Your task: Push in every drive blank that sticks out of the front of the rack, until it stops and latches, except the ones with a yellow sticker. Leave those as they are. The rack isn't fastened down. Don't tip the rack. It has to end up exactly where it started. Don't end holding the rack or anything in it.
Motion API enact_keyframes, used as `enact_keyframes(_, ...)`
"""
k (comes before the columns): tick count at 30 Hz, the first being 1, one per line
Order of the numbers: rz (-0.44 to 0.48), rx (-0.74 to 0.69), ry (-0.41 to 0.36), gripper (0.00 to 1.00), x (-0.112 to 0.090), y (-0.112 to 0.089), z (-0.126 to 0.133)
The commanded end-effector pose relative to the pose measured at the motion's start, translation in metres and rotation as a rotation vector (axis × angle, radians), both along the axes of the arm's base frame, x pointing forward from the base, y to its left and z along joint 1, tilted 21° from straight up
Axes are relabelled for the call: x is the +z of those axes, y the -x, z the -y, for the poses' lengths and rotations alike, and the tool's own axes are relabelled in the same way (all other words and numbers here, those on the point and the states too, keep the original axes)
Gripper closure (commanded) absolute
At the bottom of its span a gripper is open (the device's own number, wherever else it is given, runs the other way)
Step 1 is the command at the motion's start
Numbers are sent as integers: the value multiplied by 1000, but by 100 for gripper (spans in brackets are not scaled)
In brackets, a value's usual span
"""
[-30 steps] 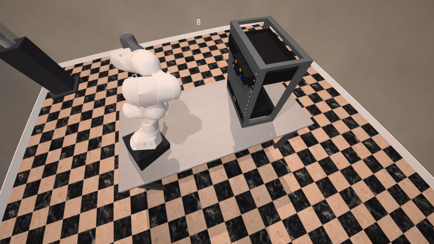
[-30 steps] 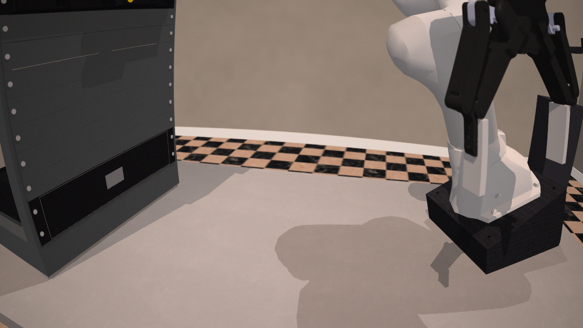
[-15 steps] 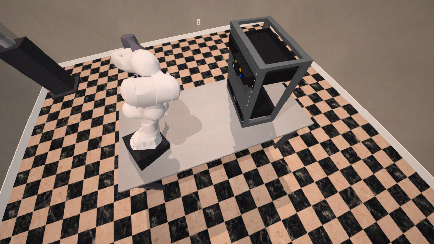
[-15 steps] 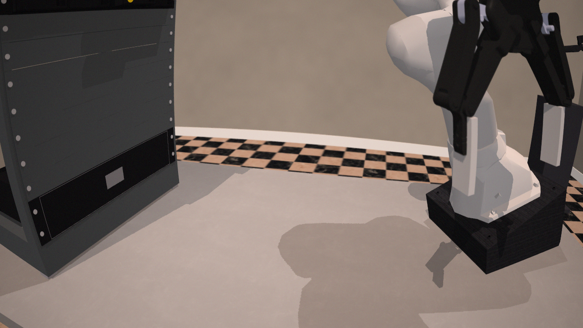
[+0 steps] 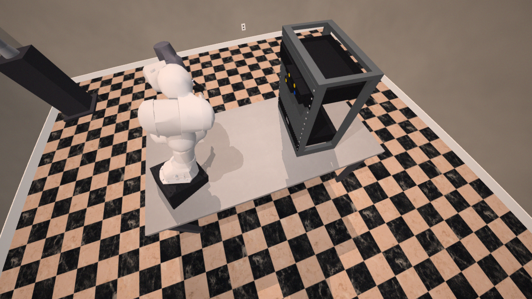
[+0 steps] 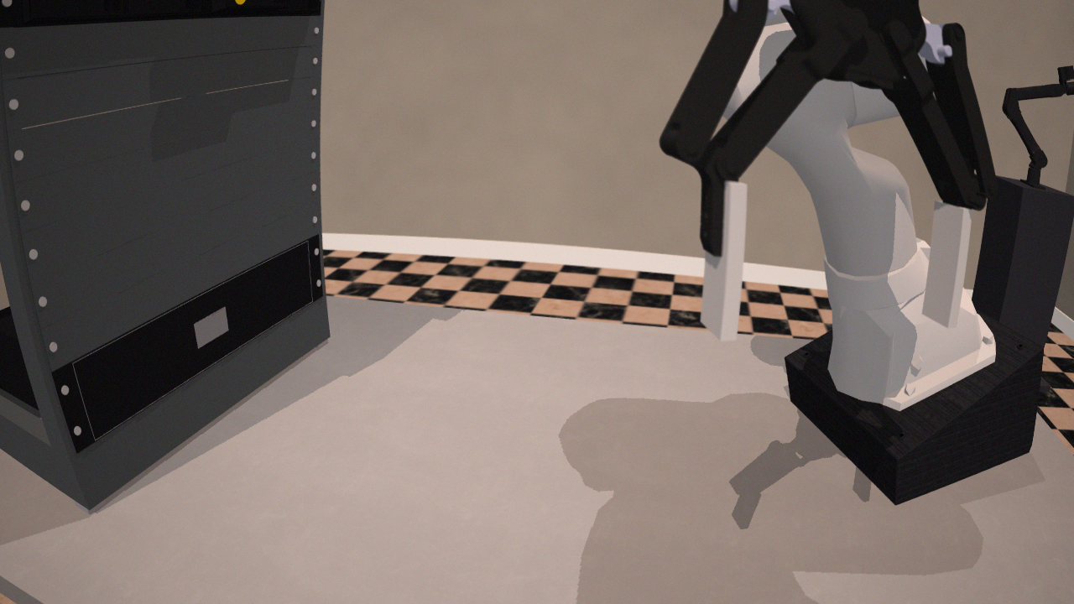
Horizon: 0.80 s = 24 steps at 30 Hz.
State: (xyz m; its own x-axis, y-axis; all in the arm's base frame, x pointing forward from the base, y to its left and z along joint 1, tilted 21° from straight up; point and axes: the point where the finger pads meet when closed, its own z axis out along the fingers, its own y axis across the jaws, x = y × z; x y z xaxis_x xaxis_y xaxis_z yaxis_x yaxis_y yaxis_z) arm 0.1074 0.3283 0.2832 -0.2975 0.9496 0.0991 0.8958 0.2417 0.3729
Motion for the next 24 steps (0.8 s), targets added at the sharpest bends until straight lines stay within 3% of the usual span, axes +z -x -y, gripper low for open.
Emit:
enact_keyframes(1,52,-51,-58,0,12,-29,-6)
enact_keyframes(2,67,-66,-71,0,16,-38,-6)
enact_keyframes(4,67,-66,-71,0,16,-38,-6)
enact_keyframes(11,193,-179,-170,0,47,-109,3)
enact_keyframes(19,360,-306,-275,0,91,-186,31)
enact_keyframes(21,360,-306,-275,0,91,-186,31)
enact_keyframes(24,439,-358,-316,0,112,-217,49)
